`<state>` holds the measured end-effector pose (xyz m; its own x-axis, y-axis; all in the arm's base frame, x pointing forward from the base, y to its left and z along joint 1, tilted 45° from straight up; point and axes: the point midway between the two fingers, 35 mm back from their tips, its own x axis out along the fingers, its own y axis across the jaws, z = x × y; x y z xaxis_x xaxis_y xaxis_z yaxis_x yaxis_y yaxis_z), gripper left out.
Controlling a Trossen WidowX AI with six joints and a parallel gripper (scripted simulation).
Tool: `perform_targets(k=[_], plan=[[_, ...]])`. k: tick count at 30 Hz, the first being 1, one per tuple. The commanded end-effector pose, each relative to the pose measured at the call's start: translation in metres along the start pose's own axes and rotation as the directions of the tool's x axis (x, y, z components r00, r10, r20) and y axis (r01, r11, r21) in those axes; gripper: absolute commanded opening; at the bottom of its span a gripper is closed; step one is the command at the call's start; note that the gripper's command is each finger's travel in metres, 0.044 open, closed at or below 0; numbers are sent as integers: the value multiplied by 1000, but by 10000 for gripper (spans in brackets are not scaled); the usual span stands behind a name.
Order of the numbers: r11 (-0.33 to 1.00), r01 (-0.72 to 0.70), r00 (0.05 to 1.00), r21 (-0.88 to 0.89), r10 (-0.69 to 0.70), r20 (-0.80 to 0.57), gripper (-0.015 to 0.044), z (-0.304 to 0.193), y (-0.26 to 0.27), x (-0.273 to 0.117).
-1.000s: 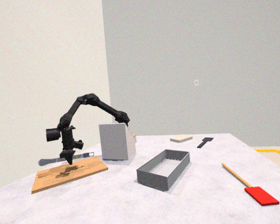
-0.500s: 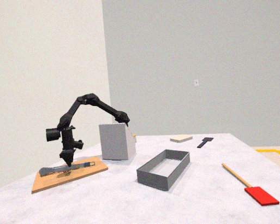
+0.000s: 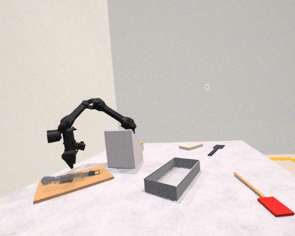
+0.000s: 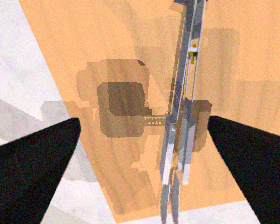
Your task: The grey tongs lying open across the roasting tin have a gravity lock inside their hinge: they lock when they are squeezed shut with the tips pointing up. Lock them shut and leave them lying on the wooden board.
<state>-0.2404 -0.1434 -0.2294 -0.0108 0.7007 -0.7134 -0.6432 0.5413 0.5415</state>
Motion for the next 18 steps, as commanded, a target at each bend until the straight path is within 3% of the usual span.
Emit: perform_targets(k=[1,6,12,18], plan=[[1000,2,999,19,-1,-35,440,-19,50,-45],[1000,-6,999,18,6,-33,440,-20,105,-81],[1000,-5,999,19,6,-33,440,-20,107,-85],[999,3,999,36,-1,-39,440,-17,102,-128]])
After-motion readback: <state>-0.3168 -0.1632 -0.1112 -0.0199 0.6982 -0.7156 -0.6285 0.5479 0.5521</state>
